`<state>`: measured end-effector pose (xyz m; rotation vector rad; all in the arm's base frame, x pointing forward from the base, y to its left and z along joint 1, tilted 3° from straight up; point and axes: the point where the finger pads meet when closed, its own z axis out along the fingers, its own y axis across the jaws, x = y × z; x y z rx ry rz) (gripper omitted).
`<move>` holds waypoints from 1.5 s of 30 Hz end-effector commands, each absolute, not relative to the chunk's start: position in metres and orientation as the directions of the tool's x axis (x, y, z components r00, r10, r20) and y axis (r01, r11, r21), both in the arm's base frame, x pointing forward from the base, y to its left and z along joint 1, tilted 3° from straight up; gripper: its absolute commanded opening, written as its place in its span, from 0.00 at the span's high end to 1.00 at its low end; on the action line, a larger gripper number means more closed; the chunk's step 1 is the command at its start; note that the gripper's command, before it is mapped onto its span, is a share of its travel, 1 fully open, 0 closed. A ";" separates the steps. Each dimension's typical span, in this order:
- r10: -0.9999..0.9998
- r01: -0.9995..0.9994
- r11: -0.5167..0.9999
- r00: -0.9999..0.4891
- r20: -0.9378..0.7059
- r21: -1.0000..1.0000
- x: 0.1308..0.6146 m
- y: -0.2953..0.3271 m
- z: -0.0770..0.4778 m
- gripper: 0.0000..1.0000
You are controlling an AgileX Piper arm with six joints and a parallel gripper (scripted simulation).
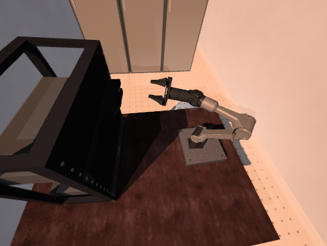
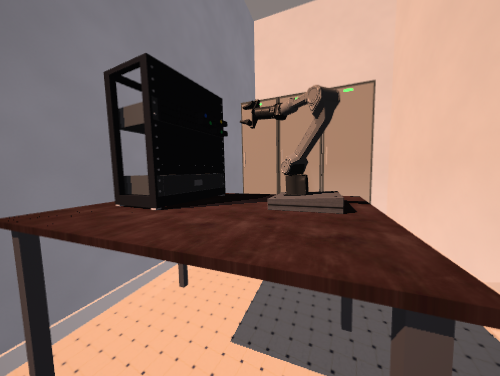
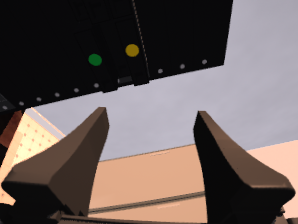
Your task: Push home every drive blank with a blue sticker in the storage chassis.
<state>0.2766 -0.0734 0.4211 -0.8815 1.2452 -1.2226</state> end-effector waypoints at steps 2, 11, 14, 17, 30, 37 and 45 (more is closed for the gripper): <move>-0.984 0.165 0.149 -0.077 -0.163 -0.975 0.274 -0.067 0.417 0.00; -0.997 0.112 0.067 -0.032 -0.071 -0.992 0.270 -0.052 0.404 0.00; -0.999 0.093 0.041 -0.017 -0.043 -0.995 0.269 -0.047 0.399 0.00; -1.000 0.078 0.021 -0.005 -0.022 -0.997 0.268 -0.044 0.395 0.00; -1.000 0.049 -0.013 0.019 0.014 -0.999 0.266 -0.037 0.387 0.00; -1.000 0.047 -0.016 0.020 0.017 -0.999 0.265 -0.037 0.386 0.00; -1.000 0.047 -0.016 0.020 0.017 -0.999 0.265 -0.037 0.386 0.00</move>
